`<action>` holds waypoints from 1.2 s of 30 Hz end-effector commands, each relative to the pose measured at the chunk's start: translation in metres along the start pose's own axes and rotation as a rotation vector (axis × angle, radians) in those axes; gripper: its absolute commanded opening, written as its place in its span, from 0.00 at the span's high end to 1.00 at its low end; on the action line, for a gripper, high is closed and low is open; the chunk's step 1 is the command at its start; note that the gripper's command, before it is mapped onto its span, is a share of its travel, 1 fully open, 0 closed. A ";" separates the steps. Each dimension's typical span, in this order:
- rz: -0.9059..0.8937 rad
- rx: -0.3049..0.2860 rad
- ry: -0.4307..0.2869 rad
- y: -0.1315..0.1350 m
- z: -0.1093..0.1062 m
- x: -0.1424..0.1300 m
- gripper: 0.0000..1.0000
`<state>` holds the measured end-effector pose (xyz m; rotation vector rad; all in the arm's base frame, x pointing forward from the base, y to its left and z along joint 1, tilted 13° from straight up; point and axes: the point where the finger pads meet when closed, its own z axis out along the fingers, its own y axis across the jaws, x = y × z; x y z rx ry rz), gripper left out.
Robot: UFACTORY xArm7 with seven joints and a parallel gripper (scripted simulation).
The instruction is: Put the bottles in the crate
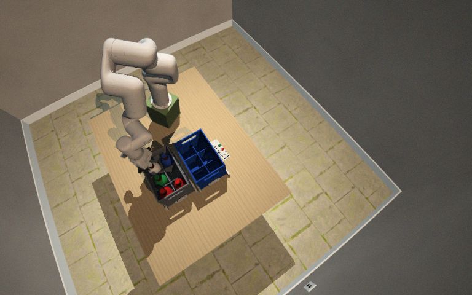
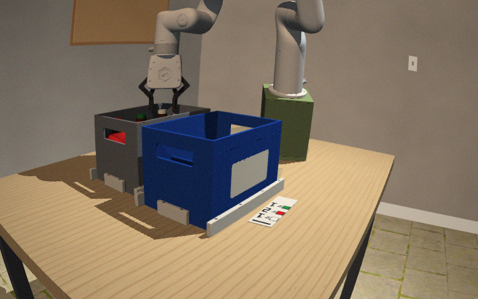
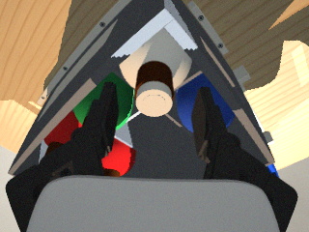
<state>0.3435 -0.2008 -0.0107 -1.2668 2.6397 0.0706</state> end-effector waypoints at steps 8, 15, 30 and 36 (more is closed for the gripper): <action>0.000 0.004 0.000 -0.002 0.011 0.000 0.35; 0.000 0.004 0.000 -0.002 0.020 0.000 0.35; 0.000 0.004 -0.001 -0.002 0.016 0.000 1.00; 0.000 0.004 -0.001 -0.002 0.016 0.000 1.00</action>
